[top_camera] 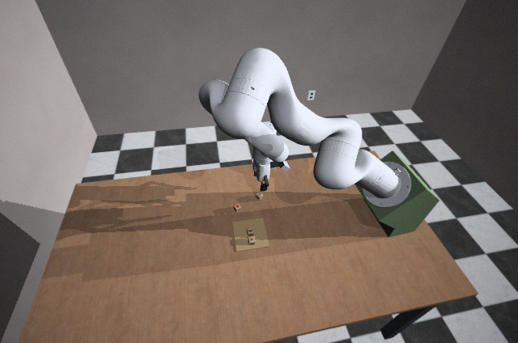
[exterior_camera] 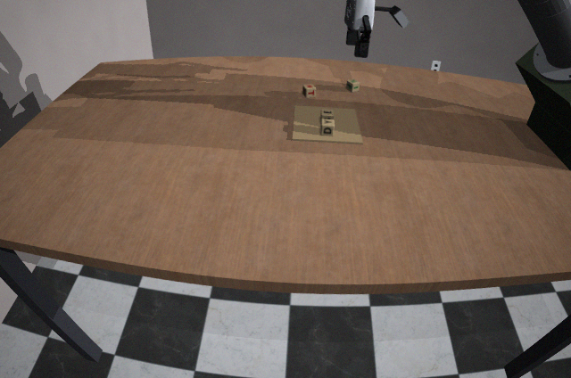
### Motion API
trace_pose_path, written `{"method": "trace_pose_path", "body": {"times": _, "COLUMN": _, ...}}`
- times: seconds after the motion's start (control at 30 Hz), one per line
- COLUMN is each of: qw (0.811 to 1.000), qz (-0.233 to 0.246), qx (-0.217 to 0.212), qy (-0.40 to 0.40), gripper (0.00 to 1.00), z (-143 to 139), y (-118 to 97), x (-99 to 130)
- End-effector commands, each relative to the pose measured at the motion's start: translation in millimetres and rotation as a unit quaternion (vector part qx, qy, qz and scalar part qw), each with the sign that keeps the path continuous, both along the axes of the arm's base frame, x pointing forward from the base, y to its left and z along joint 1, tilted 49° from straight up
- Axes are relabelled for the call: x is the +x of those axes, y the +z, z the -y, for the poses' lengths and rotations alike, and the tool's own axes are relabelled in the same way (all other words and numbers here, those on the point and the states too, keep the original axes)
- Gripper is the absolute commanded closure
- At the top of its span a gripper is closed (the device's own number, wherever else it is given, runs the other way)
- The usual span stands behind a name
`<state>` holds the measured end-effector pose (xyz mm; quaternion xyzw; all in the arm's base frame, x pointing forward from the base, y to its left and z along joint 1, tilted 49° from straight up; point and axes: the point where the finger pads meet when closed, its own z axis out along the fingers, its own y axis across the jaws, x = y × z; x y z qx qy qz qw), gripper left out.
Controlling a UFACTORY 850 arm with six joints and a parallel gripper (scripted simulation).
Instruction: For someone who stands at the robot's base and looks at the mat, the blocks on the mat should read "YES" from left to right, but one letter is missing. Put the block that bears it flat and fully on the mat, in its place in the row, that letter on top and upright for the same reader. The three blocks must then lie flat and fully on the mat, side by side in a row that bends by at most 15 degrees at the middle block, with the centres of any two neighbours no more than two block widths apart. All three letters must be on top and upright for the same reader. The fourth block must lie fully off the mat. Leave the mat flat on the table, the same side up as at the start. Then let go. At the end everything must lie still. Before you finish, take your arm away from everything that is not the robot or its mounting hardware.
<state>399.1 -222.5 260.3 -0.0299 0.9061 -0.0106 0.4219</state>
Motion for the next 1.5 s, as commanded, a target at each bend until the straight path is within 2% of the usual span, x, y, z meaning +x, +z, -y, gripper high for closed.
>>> {"method": "trace_pose_path", "body": {"times": 0.0, "qw": 0.998, "qz": -0.005, "qx": 0.055, "qy": -0.042, "gripper": 0.00, "z": 0, "y": -1, "x": 2}}
{"method": "trace_pose_path", "body": {"times": 0.1, "qw": 0.993, "qz": -0.005, "qx": 0.090, "qy": -0.071, "gripper": 0.00, "z": 0, "y": -2, "x": 3}}
{"method": "trace_pose_path", "body": {"times": 0.17, "qw": 0.993, "qz": -0.005, "qx": 0.090, "qy": -0.071, "gripper": 0.00, "z": 0, "y": -2, "x": 3}}
{"method": "trace_pose_path", "body": {"times": 0.23, "qw": 0.986, "qz": -0.006, "qx": 0.131, "qy": -0.106, "gripper": 0.00, "z": 0, "y": -3, "x": 4}}
{"method": "trace_pose_path", "body": {"times": 0.43, "qw": 0.968, "qz": -0.007, "qx": 0.195, "qy": -0.161, "gripper": 0.00, "z": 0, "y": -5, "x": 6}}
{"method": "trace_pose_path", "body": {"times": 0.67, "qw": 0.935, "qz": -0.008, "qx": 0.272, "qy": -0.227, "gripper": 0.00, "z": 0, "y": -8, "x": 8}}
{"method": "trace_pose_path", "body": {"times": 0.73, "qw": 0.935, "qz": -0.008, "qx": 0.272, "qy": -0.227, "gripper": 0.00, "z": 0, "y": -8, "x": 8}}
{"method": "trace_pose_path", "body": {"times": 0.8, "qw": 0.917, "qz": -0.008, "qx": 0.306, "qy": -0.256, "gripper": 0.00, "z": 0, "y": -9, "x": 9}}
{"method": "trace_pose_path", "body": {"times": 1.0, "qw": 0.879, "qz": -0.009, "qx": 0.364, "qy": -0.306, "gripper": 0.00, "z": 0, "y": -11, "x": 11}}
{"method": "trace_pose_path", "body": {"times": 1.17, "qw": 0.861, "qz": -0.009, "qx": 0.389, "qy": -0.327, "gripper": 0.00, "z": 0, "y": -12, "x": 12}}
{"method": "trace_pose_path", "body": {"times": 1.43, "qw": 0.857, "qz": -0.009, "qx": 0.395, "qy": -0.333, "gripper": 0.00, "z": 0, "y": -12, "x": 12}}
{"method": "trace_pose_path", "body": {"times": 1.47, "qw": 0.857, "qz": -0.009, "qx": 0.395, "qy": -0.333, "gripper": 0.37, "z": 0, "y": -12, "x": 12}}
